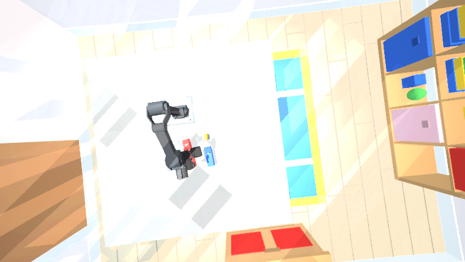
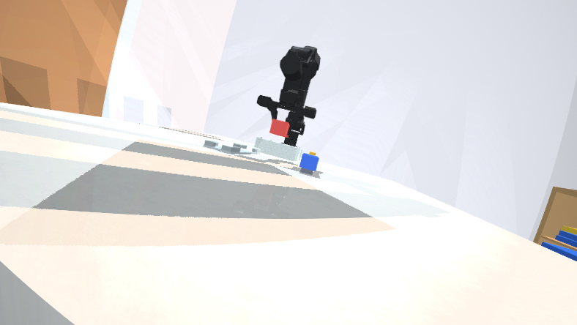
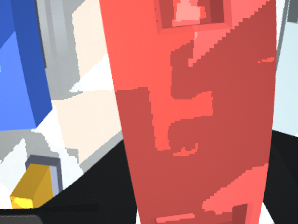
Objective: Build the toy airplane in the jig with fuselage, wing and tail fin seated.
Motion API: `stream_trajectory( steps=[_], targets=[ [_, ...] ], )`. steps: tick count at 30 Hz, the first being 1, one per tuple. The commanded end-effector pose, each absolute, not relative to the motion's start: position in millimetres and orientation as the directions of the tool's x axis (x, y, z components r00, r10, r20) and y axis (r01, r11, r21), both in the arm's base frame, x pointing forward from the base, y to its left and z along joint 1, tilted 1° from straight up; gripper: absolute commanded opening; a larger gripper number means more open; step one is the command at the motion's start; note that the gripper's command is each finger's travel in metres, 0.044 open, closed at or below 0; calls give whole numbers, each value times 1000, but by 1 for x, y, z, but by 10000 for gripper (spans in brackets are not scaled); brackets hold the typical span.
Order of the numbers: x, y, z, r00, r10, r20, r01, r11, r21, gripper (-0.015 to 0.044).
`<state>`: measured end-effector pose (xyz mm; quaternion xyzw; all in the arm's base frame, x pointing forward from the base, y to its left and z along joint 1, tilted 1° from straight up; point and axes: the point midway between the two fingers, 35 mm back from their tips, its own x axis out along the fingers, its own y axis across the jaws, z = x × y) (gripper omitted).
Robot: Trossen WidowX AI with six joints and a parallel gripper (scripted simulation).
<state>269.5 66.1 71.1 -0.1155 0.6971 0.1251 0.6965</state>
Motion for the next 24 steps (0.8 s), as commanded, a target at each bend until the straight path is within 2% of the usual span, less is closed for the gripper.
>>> stream_trajectory(
  steps=[1,10,24],
  targets=[
    [269,66,88,10,20,-1000,-340,940,15,0],
    [264,64,114,10,19,-1000,-340,940,15,0],
    [276,41,103,13,17,-1000,-296,955,12,0]
  ],
)
